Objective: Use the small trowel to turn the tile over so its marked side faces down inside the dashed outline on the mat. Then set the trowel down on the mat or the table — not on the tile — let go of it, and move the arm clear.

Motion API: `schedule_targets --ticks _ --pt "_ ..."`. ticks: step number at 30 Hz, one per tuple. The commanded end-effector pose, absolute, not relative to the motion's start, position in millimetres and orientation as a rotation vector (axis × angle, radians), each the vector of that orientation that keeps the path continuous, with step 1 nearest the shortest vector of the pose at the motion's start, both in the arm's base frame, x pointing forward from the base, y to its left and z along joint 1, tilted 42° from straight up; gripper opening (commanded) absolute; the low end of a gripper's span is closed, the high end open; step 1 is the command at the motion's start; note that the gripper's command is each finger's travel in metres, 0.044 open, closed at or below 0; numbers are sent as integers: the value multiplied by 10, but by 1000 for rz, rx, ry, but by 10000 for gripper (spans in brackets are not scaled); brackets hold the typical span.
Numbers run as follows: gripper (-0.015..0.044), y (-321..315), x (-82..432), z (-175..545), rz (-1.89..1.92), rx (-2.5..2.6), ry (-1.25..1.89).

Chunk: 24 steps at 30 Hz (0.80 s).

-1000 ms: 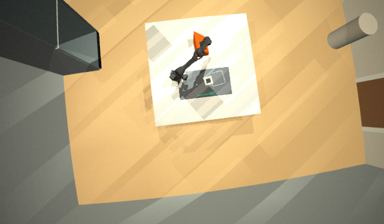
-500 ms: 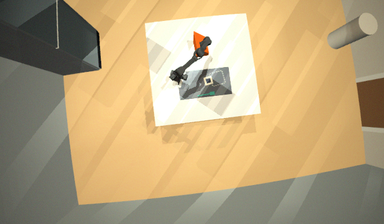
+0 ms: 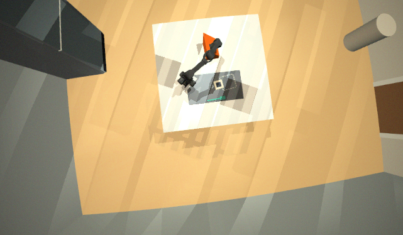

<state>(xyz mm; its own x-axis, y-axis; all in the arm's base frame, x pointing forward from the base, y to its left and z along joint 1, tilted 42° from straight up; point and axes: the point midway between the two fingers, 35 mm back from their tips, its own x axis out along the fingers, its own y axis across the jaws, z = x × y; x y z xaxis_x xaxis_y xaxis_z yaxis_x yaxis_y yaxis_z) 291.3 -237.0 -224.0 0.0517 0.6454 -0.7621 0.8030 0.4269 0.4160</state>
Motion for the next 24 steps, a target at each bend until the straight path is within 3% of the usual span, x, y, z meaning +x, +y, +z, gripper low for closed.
schedule_targets --ticks 1,24 --pt "130 -2356 2914 -2233 -297 1387 1667" --pt "130 -2357 2914 -2233 -918 1861 1634"
